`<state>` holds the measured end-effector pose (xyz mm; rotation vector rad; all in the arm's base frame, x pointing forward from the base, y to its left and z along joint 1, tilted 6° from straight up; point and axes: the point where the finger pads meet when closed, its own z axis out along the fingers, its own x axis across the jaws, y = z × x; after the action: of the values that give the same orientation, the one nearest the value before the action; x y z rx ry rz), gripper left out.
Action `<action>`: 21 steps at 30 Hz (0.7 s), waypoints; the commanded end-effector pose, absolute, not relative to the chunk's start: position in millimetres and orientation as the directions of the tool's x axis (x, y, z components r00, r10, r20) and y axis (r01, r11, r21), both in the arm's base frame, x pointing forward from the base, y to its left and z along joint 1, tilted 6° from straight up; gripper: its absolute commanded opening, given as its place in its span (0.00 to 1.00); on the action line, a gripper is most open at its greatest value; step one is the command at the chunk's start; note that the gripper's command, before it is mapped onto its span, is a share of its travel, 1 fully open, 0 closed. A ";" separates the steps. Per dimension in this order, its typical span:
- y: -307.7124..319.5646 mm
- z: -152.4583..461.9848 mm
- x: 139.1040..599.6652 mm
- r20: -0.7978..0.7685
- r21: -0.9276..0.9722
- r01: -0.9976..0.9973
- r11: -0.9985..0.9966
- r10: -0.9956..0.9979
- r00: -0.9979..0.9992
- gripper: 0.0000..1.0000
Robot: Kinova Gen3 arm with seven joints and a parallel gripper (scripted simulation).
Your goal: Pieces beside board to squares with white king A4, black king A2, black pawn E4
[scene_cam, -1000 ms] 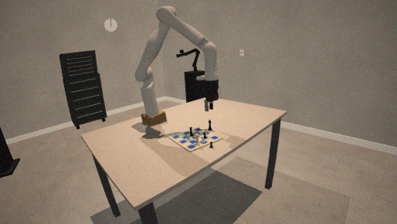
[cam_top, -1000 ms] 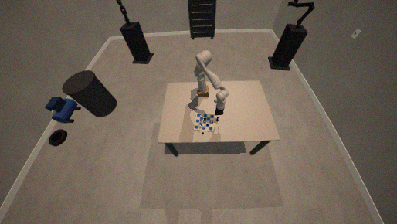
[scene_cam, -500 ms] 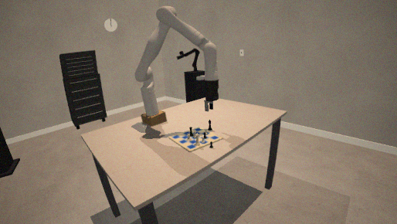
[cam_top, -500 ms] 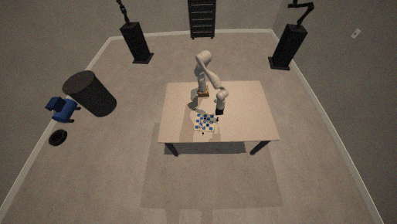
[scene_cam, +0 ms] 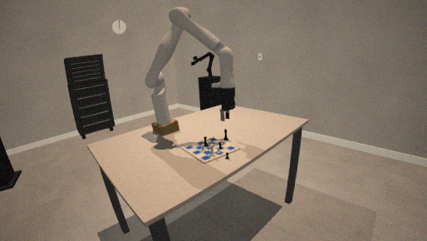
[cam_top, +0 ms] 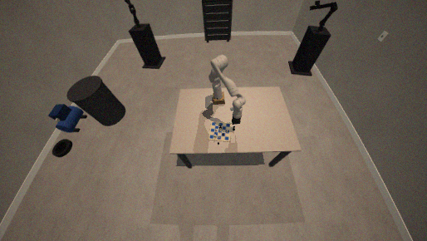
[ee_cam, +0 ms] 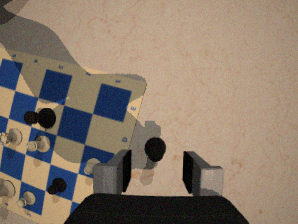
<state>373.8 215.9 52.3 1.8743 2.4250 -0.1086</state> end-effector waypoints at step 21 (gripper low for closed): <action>212.7 19.2 374.2 -0.104 -0.008 0.970 0.244 0.964 -0.244 0.79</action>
<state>373.5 214.0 24.7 1.8849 2.4213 -0.1065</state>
